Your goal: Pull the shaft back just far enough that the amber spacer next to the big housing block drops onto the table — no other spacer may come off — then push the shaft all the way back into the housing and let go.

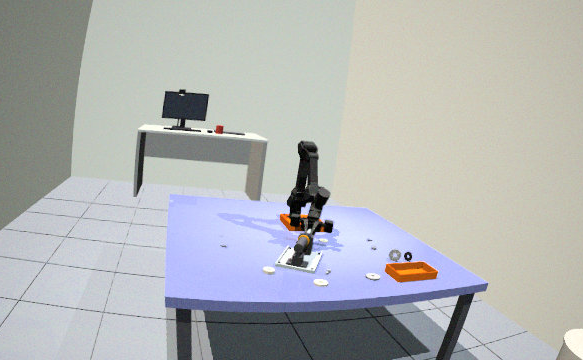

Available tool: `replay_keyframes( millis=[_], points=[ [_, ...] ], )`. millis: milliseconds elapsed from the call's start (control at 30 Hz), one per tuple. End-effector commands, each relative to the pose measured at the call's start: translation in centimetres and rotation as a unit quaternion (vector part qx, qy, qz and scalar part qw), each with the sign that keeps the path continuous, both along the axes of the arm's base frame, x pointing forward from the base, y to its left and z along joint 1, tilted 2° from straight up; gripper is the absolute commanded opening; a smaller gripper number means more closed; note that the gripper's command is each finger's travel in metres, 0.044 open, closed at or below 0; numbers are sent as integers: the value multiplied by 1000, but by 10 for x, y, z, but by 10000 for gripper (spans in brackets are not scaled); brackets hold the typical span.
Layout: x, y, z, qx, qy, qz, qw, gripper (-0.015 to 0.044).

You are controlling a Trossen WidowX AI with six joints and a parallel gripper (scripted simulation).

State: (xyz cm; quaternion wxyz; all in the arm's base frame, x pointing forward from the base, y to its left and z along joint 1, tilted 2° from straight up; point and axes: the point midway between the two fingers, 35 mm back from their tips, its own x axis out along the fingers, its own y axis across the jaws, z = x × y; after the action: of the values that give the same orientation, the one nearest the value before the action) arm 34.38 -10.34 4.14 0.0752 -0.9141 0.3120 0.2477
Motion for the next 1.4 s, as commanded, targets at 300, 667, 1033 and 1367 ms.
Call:
replay_keyframes(
  millis=[300, 667, 1033, 1367],
  points=[
    [-2, 1, 0, 1, 0, -2, 1000, 0],
    [-3, 2, 0, 1, 0, -2, 1000, 0],
    [-4, 3, 0, 1, 0, -2, 1000, 0],
    [-5, 3, 0, 1, 0, -2, 1000, 0]
  ],
)
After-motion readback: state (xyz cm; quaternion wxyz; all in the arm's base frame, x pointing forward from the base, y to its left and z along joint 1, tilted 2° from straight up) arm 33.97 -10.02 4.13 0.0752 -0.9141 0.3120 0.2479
